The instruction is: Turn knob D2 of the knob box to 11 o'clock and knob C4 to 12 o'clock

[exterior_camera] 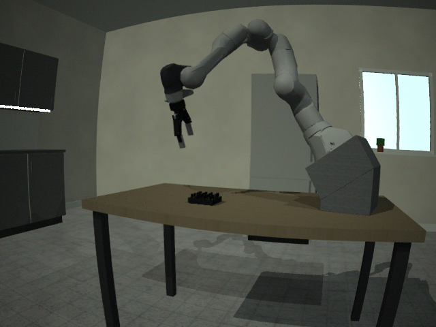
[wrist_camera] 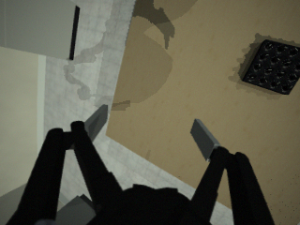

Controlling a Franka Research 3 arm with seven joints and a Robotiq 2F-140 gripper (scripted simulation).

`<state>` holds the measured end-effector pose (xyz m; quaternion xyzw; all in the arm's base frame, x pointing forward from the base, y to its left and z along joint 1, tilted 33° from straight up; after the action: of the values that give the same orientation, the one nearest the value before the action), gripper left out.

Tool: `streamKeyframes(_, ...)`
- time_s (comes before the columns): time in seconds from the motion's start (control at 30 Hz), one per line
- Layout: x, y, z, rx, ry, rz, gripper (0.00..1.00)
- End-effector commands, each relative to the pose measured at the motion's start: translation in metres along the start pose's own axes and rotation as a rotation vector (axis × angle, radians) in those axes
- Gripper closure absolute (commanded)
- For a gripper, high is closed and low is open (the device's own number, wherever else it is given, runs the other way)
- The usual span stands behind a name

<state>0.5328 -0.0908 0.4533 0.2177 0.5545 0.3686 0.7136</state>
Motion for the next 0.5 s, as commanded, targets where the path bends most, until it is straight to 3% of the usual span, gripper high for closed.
streamKeyframes(0.0,0.004,-0.004,0.003,-0.027,0.154,0.003,0.00)
streamKeyframes(0.47,0.022,-0.018,0.000,-0.059,0.388,-0.001,0.00)
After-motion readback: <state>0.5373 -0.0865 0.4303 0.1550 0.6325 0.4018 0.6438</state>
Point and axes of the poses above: the point where the finger pads meet when closed, its own y axis back along the fingers, its own x axis across the jaws, z = x × y, the point moved 5 cm from there along y, back along the fingers, and after that the axes turned 8 degrees about y, right-handed, at the moved point
